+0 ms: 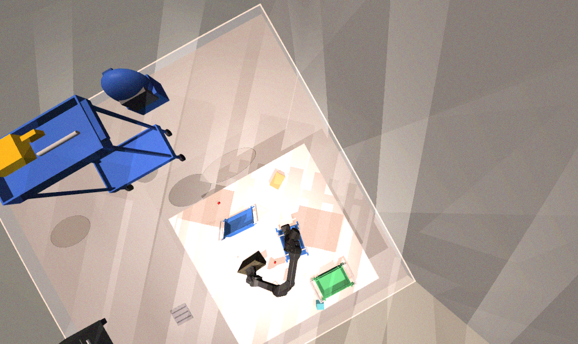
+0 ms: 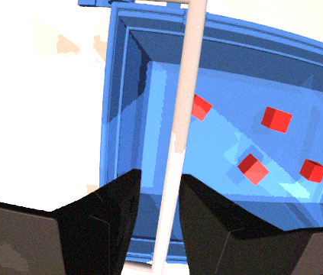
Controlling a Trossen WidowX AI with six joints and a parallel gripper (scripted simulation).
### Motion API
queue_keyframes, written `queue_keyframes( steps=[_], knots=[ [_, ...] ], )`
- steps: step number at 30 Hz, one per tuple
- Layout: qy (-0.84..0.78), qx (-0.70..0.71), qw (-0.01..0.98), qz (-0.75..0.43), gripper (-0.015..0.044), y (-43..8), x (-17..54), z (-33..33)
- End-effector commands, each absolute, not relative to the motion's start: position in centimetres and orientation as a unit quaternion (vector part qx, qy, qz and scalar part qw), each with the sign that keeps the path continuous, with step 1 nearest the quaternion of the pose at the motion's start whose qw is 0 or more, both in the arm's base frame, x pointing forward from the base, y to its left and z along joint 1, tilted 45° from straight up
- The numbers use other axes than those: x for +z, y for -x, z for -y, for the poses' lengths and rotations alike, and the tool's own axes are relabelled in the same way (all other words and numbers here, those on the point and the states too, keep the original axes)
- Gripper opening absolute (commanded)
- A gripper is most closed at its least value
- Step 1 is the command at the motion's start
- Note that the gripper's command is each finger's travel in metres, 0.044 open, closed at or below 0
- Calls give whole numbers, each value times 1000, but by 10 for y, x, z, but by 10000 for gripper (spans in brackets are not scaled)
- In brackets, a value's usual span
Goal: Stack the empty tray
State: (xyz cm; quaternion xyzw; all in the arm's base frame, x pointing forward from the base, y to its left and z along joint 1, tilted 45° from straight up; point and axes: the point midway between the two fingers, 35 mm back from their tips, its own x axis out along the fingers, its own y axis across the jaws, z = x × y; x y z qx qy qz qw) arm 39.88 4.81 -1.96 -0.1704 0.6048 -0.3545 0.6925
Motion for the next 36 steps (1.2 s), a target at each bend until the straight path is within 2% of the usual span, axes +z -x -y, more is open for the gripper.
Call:
queue_keyframes(
  steps=[1,24,27,28,36],
  knots=[
    [170,-355,692,-605,87,-399,-20,-48],
    [170,-355,692,-605,87,-399,-20,-48],
    [170,-355,692,-605,9,-399,-20,-48],
    [170,-355,692,-605,0,-399,-20,-48],
    [170,-355,692,-605,0,-399,-20,-48]
  ],
)
